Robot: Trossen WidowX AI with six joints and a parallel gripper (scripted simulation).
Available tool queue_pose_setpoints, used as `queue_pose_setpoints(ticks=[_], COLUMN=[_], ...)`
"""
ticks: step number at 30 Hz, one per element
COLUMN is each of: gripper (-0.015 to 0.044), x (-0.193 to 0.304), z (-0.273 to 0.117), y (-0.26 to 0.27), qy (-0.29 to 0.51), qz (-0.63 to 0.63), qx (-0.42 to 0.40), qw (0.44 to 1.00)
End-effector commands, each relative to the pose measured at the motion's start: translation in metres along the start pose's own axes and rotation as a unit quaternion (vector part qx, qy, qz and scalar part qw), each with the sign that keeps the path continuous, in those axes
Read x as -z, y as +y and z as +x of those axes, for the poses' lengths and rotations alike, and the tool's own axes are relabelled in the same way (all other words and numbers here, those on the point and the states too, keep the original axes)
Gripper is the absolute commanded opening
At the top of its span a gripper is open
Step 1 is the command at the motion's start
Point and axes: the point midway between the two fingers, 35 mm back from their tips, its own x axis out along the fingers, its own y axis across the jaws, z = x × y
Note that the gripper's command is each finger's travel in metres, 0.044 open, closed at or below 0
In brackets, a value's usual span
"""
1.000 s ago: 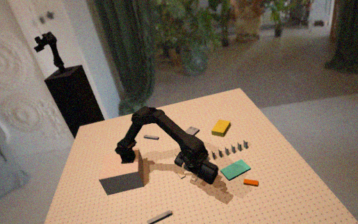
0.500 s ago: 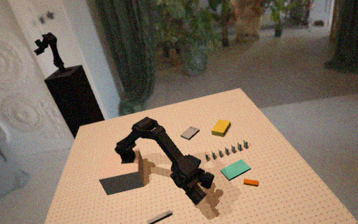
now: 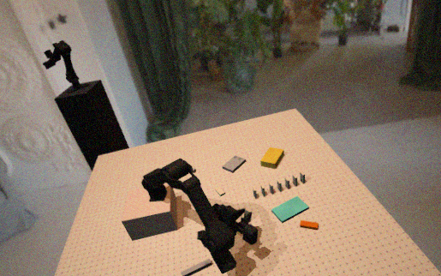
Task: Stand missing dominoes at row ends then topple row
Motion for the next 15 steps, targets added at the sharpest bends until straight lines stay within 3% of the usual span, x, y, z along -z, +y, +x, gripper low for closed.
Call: queue_pose_setpoints(ticks=[1, 15], gripper=[0.0107, 0.0107], x=[0.0042, 0.0036], z=[-0.0047, -0.0093], y=[-0.0056, -0.0117], qy=[-0.03, -0.055], qz=[-0.005, -0.018], qx=[0.032, 0.065], qw=[0.999, 0.996])
